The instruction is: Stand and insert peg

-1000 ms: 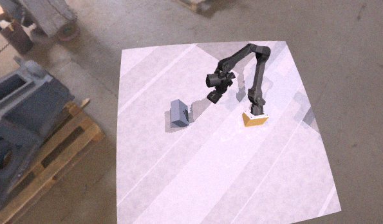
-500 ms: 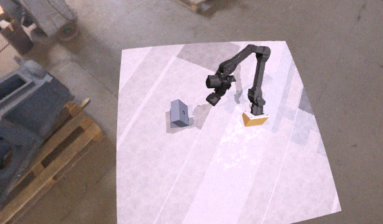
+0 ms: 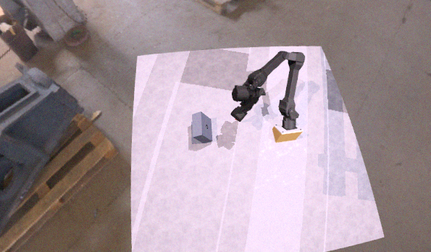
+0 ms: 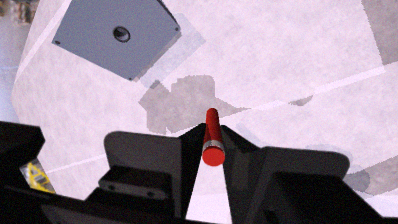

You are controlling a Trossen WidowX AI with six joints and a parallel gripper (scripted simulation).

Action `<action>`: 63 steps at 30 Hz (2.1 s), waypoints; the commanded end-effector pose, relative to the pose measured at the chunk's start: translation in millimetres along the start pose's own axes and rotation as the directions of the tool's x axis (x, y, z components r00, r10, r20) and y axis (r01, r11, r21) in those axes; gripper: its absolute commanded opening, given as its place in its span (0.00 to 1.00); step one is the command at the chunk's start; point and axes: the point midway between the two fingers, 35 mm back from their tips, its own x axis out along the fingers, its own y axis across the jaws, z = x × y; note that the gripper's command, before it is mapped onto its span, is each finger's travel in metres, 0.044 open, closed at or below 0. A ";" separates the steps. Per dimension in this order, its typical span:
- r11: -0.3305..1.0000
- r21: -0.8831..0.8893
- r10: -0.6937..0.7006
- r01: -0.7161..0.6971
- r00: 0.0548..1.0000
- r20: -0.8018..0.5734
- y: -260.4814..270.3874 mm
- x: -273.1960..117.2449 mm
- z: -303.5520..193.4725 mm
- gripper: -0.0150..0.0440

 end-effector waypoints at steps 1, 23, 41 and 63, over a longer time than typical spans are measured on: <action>1.000 -0.004 0.016 -0.016 1.000 0.006 3.0 1.5 -1.5 0.25; 0.995 -0.009 0.103 -0.103 0.991 0.081 22.2 9.3 -2.7 0.25; 0.986 -0.018 0.169 -0.168 0.975 0.146 35.6 13.1 -3.1 0.25; 0.970 -0.033 0.242 -0.241 0.943 0.228 48.7 14.7 -3.0 0.25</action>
